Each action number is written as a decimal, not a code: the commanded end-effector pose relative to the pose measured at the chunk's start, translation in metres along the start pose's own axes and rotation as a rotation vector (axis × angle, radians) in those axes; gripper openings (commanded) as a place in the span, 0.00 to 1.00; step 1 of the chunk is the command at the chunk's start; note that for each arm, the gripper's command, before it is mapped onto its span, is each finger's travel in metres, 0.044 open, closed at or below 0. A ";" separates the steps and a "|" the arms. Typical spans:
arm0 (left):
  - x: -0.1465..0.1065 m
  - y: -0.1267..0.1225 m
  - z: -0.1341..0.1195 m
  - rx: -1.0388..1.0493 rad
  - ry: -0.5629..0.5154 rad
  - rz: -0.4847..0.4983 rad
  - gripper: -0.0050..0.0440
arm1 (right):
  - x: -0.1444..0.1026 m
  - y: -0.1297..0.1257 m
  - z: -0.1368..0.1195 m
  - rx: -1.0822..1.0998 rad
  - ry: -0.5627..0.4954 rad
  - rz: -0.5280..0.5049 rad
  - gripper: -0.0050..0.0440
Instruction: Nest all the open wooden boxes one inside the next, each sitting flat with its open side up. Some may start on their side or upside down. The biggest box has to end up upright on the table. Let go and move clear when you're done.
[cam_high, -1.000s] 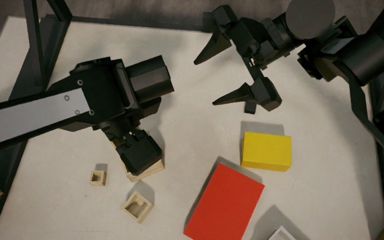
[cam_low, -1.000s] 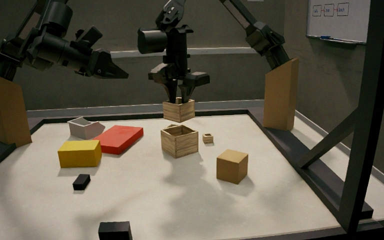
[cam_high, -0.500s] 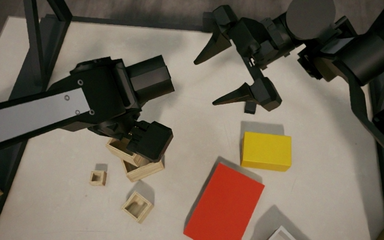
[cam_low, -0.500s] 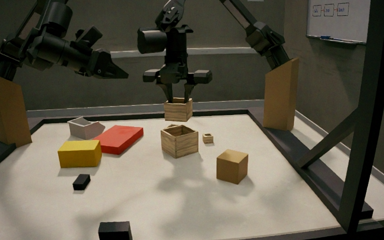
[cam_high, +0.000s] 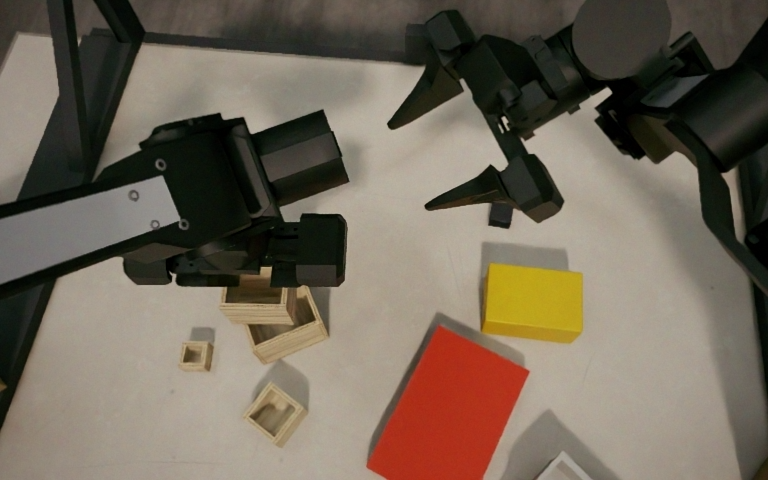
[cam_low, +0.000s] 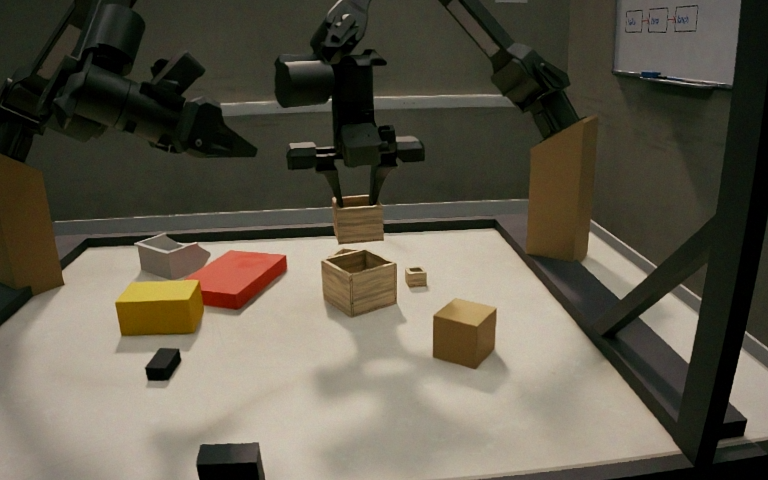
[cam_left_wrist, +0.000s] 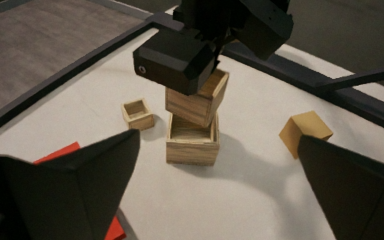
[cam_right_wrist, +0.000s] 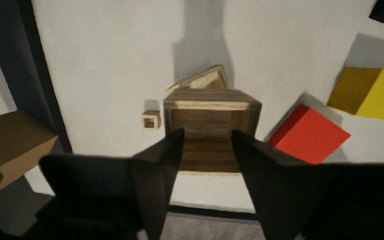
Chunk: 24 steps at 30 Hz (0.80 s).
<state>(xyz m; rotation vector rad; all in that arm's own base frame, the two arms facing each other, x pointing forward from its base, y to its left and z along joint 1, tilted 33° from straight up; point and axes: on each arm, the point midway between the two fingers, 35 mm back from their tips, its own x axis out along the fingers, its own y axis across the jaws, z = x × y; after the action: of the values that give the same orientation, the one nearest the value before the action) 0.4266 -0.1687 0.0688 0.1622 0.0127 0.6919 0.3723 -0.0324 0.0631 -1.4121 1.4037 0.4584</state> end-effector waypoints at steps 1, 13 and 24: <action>0.001 -0.002 0.006 -0.018 -0.005 0.000 0.92 | -0.008 -0.008 0.000 -0.154 -0.012 -0.029 0.65; 0.001 -0.002 0.006 -0.018 -0.005 0.000 0.92 | -0.008 -0.008 0.000 -0.503 -0.007 -0.031 0.65; 0.001 -0.002 0.006 -0.018 -0.005 0.000 0.92 | -0.008 -0.008 0.000 -0.818 -0.002 -0.032 0.65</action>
<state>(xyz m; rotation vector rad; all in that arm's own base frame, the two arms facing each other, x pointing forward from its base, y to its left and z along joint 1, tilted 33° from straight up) 0.4266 -0.1687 0.0688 0.1622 0.0126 0.6919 0.3723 -0.0324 0.0632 -1.9716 1.2896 1.0333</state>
